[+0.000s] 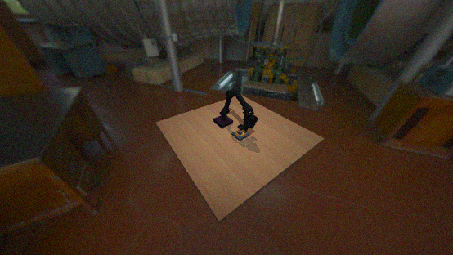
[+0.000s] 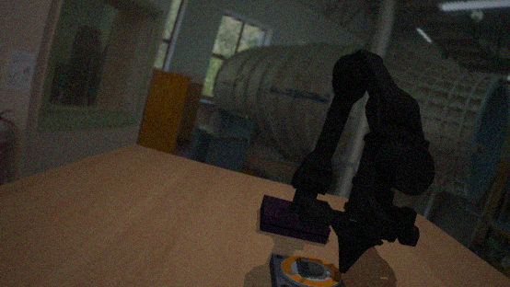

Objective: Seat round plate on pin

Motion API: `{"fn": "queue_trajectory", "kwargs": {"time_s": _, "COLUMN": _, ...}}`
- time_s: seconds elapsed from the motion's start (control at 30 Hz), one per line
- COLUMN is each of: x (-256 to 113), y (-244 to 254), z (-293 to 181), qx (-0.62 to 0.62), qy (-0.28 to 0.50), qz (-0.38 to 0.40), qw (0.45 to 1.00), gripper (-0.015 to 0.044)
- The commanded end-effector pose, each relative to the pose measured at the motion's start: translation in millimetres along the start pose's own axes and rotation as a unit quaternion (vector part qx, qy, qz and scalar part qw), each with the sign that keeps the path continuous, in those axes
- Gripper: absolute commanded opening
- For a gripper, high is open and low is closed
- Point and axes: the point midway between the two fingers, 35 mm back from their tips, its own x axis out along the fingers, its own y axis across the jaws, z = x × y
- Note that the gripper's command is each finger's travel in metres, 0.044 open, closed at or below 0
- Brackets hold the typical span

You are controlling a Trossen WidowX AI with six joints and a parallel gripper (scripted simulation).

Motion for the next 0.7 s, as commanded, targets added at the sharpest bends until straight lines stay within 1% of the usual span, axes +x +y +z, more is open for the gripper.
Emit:
{"fn": "queue_trajectory", "kwargs": {"time_s": 0.0, "x": 17, "y": 1, "z": -5, "qx": -0.001, "qy": 0.01, "qz": 0.001, "qw": 1.0, "gripper": 0.0}}
{"fn": "queue_trajectory", "kwargs": {"time_s": 0.67, "x": 18, "y": 12, "z": -21, "qx": -0.001, "qy": 0.01, "qz": 0.001, "qw": 1.0, "gripper": 0.0}}
